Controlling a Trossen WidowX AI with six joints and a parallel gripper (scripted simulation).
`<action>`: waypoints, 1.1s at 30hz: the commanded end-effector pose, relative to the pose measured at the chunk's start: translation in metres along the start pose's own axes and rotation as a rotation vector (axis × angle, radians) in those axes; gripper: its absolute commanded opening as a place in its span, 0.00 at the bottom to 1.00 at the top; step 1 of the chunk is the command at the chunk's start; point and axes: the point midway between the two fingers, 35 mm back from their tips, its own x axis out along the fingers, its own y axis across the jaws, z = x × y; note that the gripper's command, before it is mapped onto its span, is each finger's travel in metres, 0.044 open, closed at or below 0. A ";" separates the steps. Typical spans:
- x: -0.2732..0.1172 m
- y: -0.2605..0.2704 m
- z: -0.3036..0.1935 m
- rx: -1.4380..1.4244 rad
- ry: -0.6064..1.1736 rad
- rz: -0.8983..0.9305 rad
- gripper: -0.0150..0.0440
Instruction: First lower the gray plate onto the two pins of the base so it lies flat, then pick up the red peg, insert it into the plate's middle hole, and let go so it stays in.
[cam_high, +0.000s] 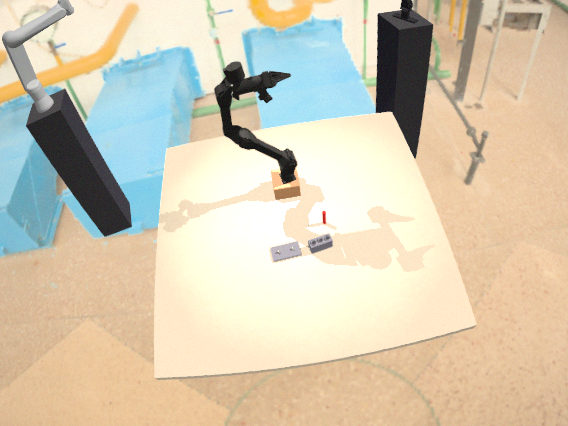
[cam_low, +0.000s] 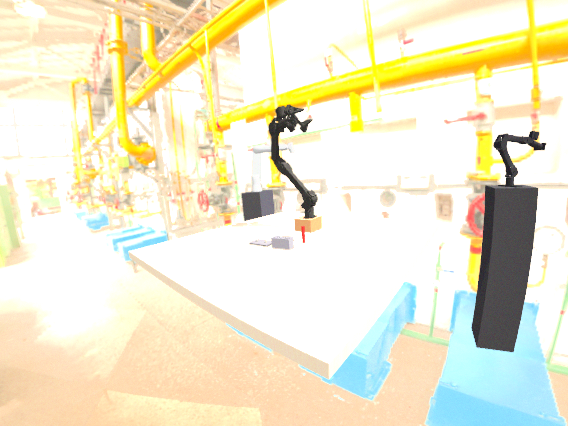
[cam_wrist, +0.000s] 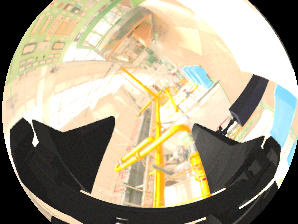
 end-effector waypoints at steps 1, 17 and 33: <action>0.000 0.000 0.000 0.000 0.000 0.000 0.98; 0.145 0.003 0.106 -0.183 -0.605 0.008 1.00; 0.169 0.040 0.331 -0.168 -1.199 -0.224 1.00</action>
